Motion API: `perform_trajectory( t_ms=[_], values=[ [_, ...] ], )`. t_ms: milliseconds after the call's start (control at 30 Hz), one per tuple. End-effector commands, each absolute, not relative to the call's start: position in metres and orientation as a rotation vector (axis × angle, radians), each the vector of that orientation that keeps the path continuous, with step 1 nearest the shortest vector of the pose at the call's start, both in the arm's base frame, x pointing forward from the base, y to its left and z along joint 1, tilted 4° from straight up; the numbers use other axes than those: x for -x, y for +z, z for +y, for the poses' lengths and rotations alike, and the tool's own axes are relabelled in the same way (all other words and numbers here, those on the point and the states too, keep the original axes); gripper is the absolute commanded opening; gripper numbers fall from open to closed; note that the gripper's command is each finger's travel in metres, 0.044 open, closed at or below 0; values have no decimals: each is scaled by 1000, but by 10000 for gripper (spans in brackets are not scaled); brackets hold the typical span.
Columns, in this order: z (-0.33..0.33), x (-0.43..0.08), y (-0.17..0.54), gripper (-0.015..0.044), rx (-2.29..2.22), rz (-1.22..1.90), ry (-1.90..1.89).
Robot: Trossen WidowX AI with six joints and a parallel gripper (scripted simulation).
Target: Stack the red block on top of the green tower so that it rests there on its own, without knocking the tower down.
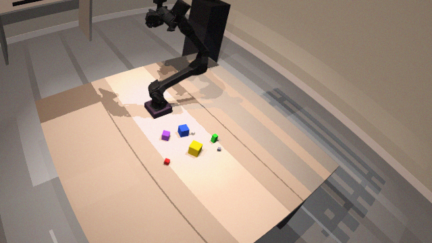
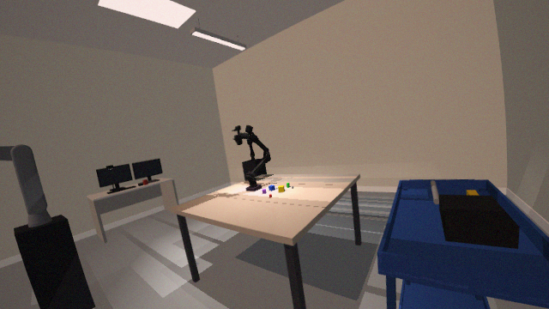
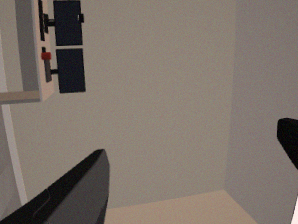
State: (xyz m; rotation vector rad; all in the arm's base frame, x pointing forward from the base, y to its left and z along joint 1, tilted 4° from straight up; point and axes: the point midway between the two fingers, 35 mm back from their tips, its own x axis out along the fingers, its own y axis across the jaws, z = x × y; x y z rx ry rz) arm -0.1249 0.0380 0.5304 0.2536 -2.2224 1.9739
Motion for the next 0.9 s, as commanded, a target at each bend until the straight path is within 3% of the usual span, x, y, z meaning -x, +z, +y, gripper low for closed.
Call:
perform_trajectory(
  t_ms=[0,433,867],
  values=[
    [36,126,530,426,-261,-2227,1976],
    [-134,136,500,440,-817,-2599,2105],
    [-282,49,421,440,-1419,-3078,2004]
  ],
)
